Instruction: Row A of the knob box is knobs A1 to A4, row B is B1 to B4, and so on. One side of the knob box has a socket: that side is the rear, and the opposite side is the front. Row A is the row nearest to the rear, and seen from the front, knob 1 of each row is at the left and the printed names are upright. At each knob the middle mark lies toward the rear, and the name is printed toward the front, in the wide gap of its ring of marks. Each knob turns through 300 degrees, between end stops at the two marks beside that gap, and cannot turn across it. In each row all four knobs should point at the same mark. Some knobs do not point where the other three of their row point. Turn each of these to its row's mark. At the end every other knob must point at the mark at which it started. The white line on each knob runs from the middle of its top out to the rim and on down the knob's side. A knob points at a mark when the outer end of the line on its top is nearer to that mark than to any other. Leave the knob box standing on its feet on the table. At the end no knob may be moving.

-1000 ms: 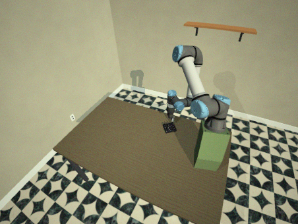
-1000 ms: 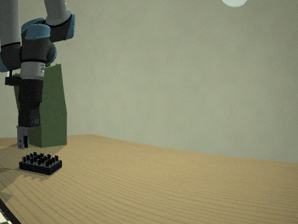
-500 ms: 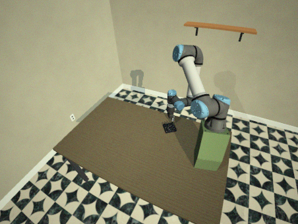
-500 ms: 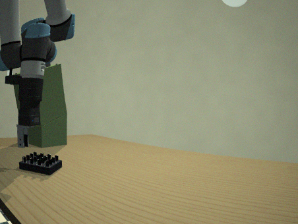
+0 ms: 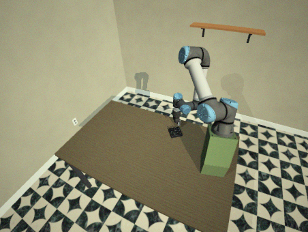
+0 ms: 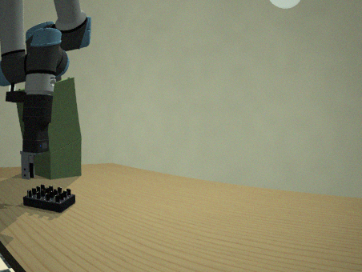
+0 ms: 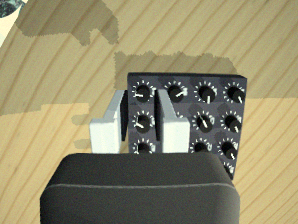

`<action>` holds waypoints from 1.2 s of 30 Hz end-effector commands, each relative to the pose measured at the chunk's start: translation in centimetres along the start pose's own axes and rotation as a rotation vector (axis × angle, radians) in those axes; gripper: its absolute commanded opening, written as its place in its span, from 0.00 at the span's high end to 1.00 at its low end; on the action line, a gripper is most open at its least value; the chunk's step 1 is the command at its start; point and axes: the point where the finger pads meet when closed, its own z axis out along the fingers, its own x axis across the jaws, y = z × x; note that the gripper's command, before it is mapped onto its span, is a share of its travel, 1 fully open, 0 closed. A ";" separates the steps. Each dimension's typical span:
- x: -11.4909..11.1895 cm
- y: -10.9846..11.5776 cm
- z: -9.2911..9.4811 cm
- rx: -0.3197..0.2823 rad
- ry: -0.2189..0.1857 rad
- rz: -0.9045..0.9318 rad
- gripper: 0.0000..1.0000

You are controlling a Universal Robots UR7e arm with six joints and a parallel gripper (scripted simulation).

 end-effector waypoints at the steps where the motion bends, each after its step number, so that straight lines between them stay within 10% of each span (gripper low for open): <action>1: -0.1 -0.2 -0.2 0.000 -0.002 -0.055 0.54; 36: -0.7 -0.7 -1.1 0.000 -0.002 -0.864 0.54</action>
